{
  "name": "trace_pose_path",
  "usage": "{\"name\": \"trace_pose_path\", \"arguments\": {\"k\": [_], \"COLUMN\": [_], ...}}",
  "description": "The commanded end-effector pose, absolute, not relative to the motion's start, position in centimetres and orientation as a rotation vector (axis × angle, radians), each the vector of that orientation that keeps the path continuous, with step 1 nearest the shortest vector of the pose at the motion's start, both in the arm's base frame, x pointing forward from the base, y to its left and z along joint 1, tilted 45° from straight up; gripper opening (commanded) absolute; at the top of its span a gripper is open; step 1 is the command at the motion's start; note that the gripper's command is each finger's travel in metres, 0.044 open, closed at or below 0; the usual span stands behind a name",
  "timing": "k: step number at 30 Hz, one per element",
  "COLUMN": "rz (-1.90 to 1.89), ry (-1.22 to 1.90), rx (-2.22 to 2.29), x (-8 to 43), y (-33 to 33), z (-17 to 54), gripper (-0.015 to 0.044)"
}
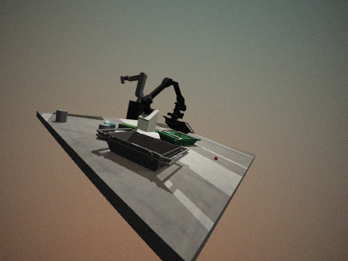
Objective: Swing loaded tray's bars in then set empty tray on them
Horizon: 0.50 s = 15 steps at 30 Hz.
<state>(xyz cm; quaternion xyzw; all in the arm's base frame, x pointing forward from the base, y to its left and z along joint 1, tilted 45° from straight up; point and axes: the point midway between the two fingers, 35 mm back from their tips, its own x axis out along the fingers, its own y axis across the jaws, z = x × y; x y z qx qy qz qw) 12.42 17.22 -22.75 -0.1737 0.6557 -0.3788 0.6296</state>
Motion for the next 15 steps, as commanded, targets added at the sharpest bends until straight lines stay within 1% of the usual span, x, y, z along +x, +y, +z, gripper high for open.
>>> {"name": "trace_pose_path", "arguments": {"k": [1,11,15], "rz": [-0.837,-0.836,-0.836], "ry": [1.499,1.499,1.500], "rx": [-0.354,-0.353,-0.353], "x": [13.4,14.6,14.7], "y": [20.0,24.6,25.2], "z": [-21.7,-18.1,-17.5], "gripper": [0.0000,0.0000,0.0000]}}
